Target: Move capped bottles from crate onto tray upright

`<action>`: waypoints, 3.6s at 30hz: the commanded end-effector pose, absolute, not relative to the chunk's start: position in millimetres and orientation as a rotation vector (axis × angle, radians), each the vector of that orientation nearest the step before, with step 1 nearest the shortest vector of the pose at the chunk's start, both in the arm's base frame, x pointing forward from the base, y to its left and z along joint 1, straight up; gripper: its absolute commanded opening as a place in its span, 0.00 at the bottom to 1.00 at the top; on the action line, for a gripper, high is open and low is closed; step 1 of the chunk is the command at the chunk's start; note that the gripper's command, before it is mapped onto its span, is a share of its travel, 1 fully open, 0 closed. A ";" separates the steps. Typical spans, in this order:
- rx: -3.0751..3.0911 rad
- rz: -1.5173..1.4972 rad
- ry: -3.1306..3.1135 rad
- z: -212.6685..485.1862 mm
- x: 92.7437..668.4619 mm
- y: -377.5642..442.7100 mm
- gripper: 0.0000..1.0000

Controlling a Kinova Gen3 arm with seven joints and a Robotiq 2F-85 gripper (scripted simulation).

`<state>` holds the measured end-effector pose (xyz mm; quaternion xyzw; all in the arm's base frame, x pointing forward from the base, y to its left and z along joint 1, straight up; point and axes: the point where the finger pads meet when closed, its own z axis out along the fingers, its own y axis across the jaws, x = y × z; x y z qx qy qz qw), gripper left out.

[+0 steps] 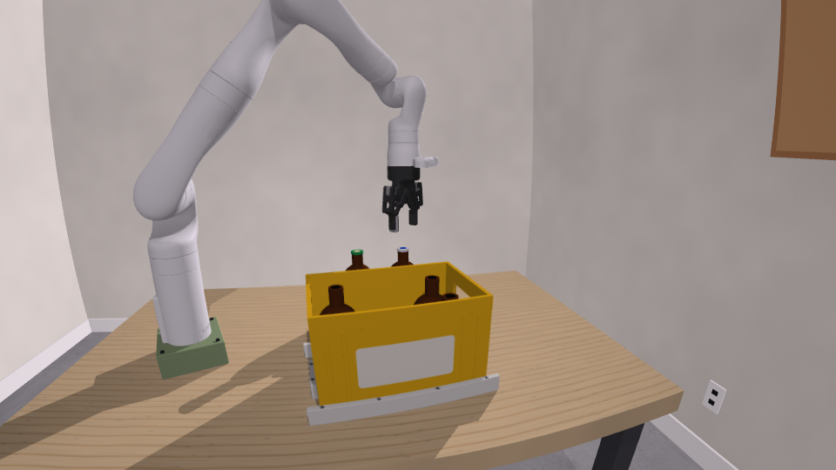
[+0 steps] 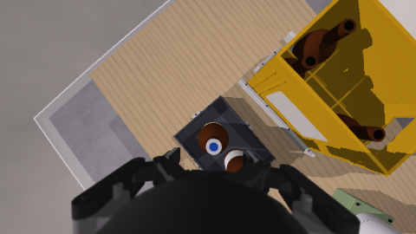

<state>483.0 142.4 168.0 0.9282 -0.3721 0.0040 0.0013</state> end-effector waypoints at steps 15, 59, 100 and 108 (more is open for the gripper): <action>2.923 0.013 -1.166 177.0 483.7 145.0 1.00; 2.909 0.021 -1.174 252.1 483.7 142.6 1.00; 2.905 0.026 -1.179 254.6 484.7 141.5 1.00; 2.905 0.026 -1.179 254.6 484.7 141.5 1.00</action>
